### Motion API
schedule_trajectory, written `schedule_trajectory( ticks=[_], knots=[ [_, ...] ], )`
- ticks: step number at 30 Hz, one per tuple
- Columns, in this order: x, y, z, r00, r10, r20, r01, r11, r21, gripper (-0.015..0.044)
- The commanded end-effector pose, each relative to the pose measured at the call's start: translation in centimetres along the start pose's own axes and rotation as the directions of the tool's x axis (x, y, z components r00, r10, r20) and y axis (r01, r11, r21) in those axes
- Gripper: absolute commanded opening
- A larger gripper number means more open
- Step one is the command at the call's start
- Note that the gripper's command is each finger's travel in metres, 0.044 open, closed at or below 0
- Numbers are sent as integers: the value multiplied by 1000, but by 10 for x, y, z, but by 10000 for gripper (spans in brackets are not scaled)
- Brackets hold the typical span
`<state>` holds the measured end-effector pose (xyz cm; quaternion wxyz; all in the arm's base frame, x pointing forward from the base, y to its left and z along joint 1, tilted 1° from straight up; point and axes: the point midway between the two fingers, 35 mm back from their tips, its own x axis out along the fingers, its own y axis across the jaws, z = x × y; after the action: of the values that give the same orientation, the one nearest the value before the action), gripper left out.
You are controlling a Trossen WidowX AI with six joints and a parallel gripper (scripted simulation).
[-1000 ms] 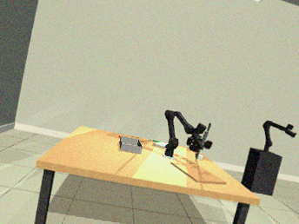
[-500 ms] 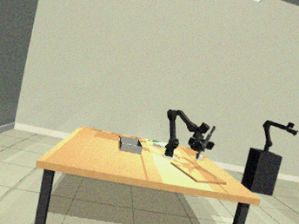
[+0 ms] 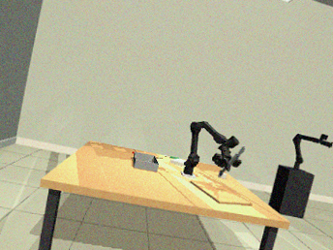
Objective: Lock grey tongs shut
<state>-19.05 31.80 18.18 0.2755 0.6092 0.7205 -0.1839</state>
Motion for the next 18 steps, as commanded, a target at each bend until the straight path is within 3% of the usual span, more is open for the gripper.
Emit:
schedule_trajectory(
  ticks=[1, 18],
  knots=[
    [2, -1, -5, 999, -6, 47, 6, 1000, 3, -150],
    [10, 2, -9, 950, -18, 311, 19, 1000, -1, -150]
  ],
)
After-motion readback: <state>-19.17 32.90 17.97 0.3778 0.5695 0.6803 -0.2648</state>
